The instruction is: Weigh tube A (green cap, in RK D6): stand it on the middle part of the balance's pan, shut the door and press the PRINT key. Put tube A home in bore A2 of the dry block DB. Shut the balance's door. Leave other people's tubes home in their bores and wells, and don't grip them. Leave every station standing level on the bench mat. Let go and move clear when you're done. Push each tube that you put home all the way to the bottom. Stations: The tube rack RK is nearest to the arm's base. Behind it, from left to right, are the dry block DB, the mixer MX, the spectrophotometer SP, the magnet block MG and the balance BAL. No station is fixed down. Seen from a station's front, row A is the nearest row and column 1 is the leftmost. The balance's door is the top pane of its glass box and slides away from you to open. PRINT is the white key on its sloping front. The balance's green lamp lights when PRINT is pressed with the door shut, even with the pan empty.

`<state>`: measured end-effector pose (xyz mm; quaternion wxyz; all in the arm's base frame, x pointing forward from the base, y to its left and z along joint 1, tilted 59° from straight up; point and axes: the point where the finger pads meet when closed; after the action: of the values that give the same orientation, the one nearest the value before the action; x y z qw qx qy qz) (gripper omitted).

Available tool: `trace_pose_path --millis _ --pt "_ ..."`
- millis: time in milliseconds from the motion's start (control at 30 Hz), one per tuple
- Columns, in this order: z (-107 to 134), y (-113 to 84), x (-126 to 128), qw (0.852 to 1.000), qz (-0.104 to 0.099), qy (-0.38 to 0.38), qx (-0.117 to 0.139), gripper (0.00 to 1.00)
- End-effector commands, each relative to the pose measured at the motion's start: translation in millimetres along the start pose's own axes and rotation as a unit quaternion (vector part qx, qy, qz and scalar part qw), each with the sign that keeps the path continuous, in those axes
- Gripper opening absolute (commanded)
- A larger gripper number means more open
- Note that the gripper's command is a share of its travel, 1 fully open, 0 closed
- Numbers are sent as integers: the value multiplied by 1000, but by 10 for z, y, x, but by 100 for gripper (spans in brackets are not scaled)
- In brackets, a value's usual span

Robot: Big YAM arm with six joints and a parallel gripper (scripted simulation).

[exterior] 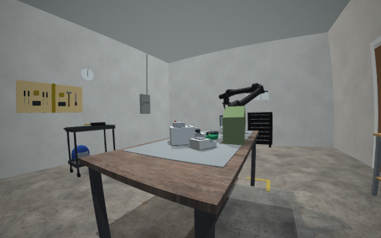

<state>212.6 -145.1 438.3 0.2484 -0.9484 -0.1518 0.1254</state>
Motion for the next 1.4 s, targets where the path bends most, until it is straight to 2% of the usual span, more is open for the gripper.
trace_pose_path --millis 0,100,867,1367 --pt "1 55 29 1000 3 -2 1 36" --pt "-13 69 -33 1000 -1 6 -3 36" --pt "-21 376 -37 1000 0 6 -5 36" --pt "-17 646 -13 1000 1 2 -3 36"
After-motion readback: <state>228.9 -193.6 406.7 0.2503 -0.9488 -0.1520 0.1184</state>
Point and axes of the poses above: the point where the finger pads meet when closed, its own y axis out along the fingers, its own x axis across the jaws, z = x × y, and after that the axes turned 1 degree about y, right-handed
